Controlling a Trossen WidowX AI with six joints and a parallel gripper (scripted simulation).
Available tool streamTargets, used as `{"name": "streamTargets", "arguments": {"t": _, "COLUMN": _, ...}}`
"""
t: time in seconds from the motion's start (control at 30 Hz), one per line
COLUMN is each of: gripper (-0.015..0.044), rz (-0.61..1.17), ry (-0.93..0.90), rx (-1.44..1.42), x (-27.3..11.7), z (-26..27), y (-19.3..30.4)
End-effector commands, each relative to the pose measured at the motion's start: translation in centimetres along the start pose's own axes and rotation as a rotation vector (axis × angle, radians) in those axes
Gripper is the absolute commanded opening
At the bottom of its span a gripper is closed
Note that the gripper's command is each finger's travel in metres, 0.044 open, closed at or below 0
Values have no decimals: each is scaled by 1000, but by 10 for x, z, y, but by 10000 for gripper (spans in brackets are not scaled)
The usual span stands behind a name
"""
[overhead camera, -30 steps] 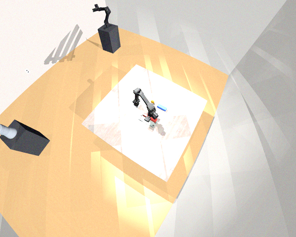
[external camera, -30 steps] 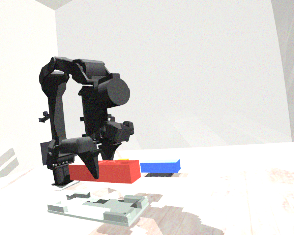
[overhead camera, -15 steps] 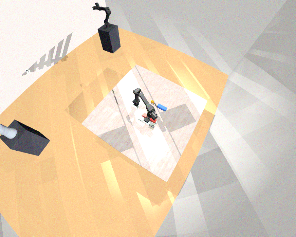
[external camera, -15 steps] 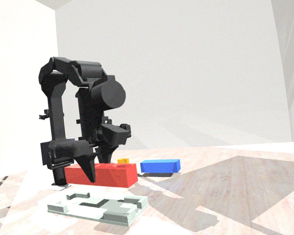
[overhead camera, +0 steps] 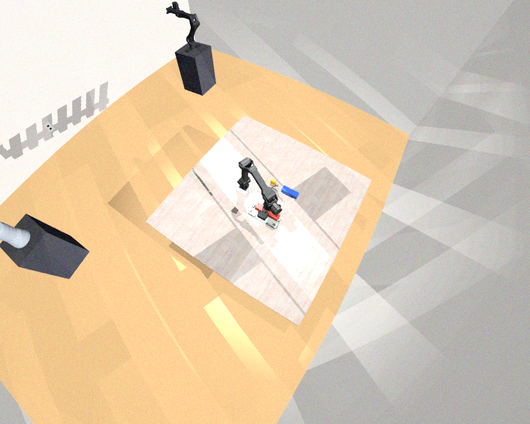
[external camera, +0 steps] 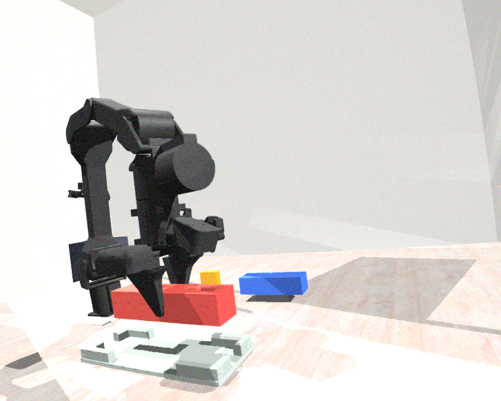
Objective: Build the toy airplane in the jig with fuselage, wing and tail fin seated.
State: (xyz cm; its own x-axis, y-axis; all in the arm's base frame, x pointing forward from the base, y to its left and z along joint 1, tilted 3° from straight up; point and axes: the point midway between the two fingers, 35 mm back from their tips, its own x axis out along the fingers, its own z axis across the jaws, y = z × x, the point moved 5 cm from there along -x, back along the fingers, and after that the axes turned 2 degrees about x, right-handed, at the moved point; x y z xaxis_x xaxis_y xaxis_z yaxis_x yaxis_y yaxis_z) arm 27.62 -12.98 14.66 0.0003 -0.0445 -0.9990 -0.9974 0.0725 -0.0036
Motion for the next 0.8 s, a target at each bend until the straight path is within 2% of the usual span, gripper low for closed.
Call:
{"name": "streamTargets", "arguments": {"t": 0.0, "gripper": 197, "rz": 3, "ry": 1, "rx": -3, "x": 7, "z": 0, "y": 0}}
{"name": "streamTargets", "arguments": {"t": 0.63, "gripper": 197, "rz": 3, "ry": 1, "rx": -3, "x": 33, "z": 0, "y": 1}}
{"name": "streamTargets", "arguments": {"t": 0.67, "gripper": 211, "rz": 3, "ry": -1, "rx": 0, "x": 31, "z": 0, "y": 1}}
{"name": "streamTargets", "arguments": {"t": 0.77, "gripper": 191, "rz": 3, "ry": -1, "rx": 0, "x": 31, "z": 0, "y": 1}}
